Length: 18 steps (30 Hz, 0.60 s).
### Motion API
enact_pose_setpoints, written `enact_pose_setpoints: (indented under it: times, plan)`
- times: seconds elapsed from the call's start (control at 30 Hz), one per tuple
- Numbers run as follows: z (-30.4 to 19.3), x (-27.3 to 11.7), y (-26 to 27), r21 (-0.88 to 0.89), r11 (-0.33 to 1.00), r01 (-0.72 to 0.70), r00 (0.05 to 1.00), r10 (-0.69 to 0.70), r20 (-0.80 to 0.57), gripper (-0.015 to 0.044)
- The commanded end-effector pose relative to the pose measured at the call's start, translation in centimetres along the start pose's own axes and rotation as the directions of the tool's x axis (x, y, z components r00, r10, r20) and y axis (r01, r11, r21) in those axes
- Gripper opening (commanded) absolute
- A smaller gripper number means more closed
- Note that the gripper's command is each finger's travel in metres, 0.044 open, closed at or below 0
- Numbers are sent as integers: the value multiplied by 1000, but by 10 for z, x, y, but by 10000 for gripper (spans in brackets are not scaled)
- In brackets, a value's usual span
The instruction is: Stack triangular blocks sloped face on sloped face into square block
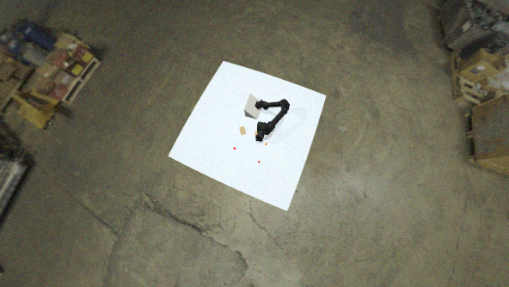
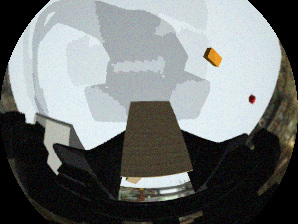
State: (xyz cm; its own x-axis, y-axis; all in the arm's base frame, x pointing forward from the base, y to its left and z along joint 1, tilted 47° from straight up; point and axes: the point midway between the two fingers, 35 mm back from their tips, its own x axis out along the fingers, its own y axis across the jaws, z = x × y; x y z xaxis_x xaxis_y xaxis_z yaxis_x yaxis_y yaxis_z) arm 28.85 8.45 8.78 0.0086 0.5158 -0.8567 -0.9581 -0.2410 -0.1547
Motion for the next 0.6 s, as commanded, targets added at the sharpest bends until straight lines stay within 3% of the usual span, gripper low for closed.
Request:
enact_pose_setpoints:
  times: [0.0,0.57]
  plan:
    - [6,-2,1,2,1000,0,996,1,-93,0]
    - [36,-10,1,2,1000,1,861,0,-509,0]
